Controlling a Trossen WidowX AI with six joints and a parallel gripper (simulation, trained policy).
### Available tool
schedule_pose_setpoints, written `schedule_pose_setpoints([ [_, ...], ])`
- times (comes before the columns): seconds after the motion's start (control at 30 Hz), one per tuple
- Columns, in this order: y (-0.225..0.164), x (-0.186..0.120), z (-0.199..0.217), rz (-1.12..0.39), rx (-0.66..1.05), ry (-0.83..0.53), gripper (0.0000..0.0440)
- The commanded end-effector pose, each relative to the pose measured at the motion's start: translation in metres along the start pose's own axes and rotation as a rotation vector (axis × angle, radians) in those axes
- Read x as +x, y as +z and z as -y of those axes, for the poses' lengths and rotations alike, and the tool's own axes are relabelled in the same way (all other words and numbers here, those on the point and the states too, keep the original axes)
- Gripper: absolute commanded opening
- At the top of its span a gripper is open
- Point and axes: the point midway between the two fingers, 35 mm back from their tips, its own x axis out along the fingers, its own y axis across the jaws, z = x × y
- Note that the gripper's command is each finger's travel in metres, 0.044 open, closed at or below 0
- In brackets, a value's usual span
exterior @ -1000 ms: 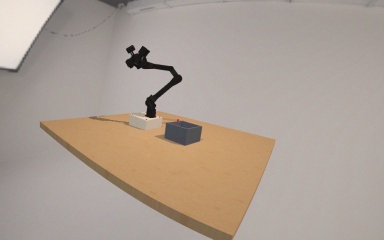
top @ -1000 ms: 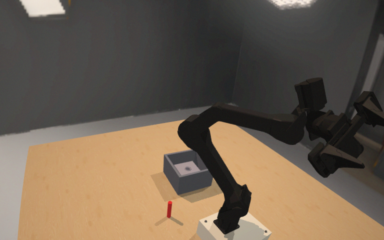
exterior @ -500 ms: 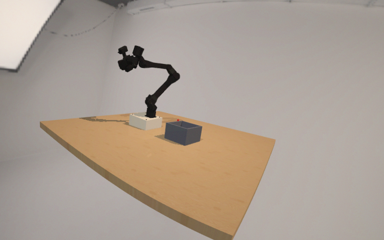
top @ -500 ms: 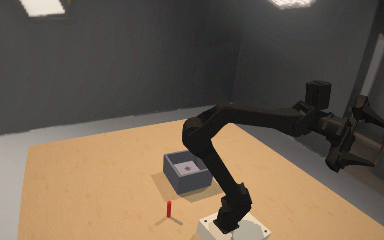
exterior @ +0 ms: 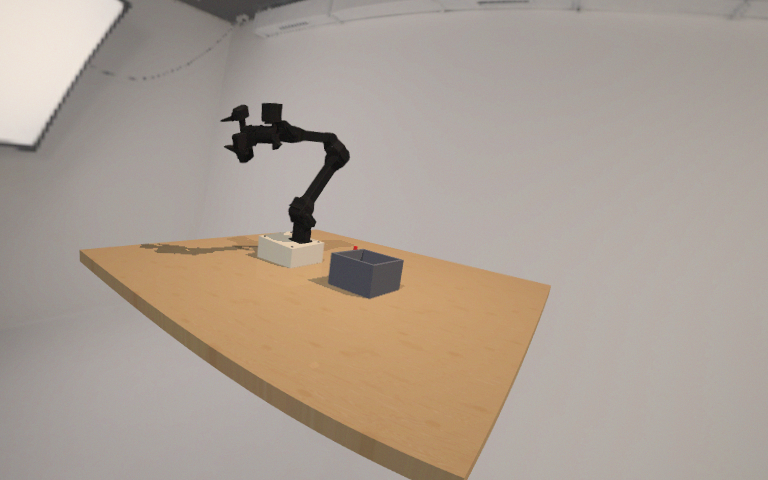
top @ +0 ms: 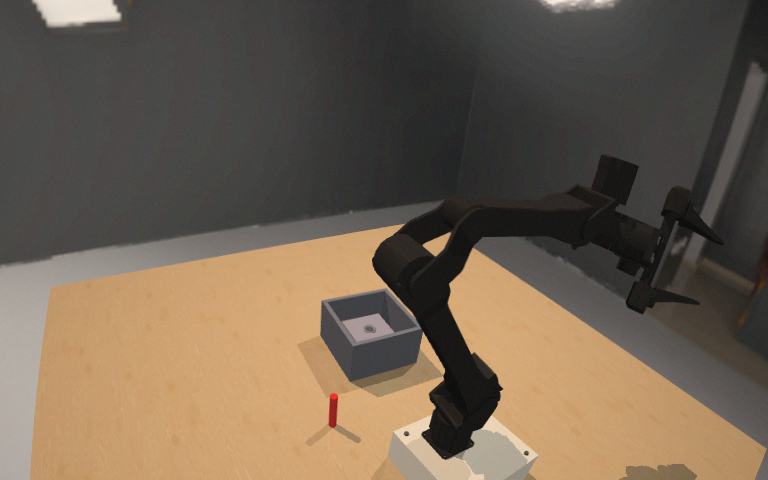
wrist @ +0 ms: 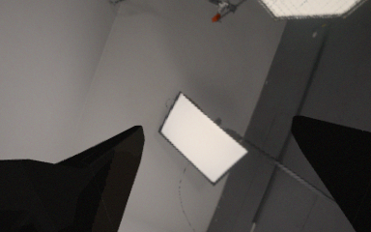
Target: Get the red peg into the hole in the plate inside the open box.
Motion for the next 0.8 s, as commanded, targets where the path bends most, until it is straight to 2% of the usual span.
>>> schedule_pose_setpoints([
  [0.0, 0.031, -0.018, 0.001, 0.128, 0.058, 0.002, 0.044],
  [0.4, 0.108, -0.095, -0.009, 0.498, 0.209, 0.077, 0.044],
  [0.77, 0.148, -0.185, -0.032, 0.807, 0.327, 0.242, 0.044],
])
